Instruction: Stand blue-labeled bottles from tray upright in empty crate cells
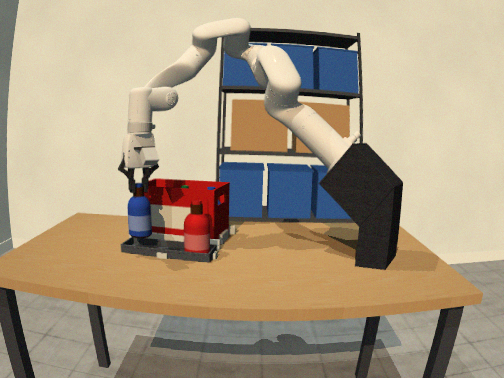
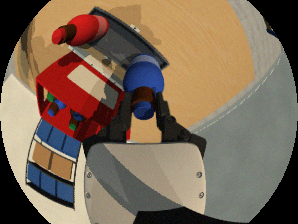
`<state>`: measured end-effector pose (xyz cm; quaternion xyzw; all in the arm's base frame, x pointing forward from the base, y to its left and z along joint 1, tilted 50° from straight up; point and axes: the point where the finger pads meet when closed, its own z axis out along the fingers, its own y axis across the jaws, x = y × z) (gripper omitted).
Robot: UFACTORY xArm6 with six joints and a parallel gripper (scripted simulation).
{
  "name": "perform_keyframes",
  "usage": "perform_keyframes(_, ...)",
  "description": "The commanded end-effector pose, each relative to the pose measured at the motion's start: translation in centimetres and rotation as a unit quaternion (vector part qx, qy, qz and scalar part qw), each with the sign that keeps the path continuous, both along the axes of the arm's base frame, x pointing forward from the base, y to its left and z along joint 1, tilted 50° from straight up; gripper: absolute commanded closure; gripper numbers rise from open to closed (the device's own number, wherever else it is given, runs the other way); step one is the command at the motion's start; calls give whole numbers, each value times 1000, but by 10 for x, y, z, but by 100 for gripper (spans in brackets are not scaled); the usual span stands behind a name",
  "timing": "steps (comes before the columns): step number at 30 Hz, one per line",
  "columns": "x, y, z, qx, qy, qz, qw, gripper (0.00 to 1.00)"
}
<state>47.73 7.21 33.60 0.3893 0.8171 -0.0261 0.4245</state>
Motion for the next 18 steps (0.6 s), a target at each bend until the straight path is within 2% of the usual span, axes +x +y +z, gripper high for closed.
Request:
perform_keyframes(1, 0, 1, 2, 1, -2, 1, 1000, 100)
perform_keyframes(18, -4, 3, 6, 1, -2, 1, 1000, 100)
